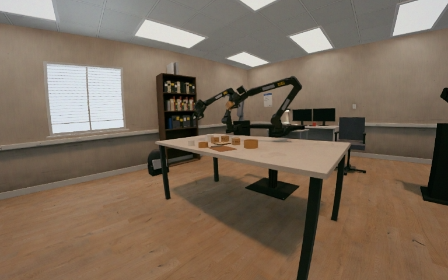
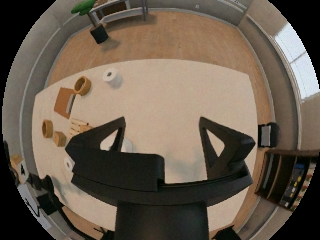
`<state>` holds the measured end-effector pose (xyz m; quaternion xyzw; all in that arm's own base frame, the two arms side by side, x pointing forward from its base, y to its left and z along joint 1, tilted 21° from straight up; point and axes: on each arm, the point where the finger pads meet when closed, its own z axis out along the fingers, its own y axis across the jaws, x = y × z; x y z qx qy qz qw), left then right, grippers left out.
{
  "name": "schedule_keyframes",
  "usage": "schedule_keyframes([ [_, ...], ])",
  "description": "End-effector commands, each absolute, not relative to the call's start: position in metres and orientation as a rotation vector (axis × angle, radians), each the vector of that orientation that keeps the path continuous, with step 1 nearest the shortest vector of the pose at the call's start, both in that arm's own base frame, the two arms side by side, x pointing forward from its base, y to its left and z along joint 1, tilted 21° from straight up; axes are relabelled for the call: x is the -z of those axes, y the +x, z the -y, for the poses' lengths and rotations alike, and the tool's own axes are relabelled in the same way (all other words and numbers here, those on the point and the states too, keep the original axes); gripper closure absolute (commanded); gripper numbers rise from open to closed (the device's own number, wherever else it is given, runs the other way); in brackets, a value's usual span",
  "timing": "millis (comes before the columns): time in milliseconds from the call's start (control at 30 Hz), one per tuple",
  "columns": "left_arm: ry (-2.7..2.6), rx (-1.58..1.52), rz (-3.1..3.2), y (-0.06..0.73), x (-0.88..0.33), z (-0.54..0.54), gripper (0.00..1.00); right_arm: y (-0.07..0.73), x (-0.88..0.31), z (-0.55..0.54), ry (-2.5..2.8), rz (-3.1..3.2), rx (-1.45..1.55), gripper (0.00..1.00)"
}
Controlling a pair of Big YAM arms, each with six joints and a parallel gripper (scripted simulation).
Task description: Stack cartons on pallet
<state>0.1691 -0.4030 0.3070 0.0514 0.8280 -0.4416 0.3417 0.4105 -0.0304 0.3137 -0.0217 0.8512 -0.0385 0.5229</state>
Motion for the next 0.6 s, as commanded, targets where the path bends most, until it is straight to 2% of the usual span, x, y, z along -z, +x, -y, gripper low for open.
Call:
schedule_keyframes([
  [0,0.025,1.281,-2.091,0.1747,-0.3167,0.4043,0.46,0.4179,-0.3424,0.031,-0.037,-1.978,0.09,0.0],
  [200,-0.012,1.42,-2.045,0.1738,-0.3096,0.4057,0.46,0.4179,-0.3424,0.031,-0.037,-1.978,0.09,0.0],
  [567,0.021,1.429,-2.034,0.1694,-0.3156,0.4093,0.46,0.4179,-0.3424,0.031,-0.037,-1.978,0.09,0.0],
])
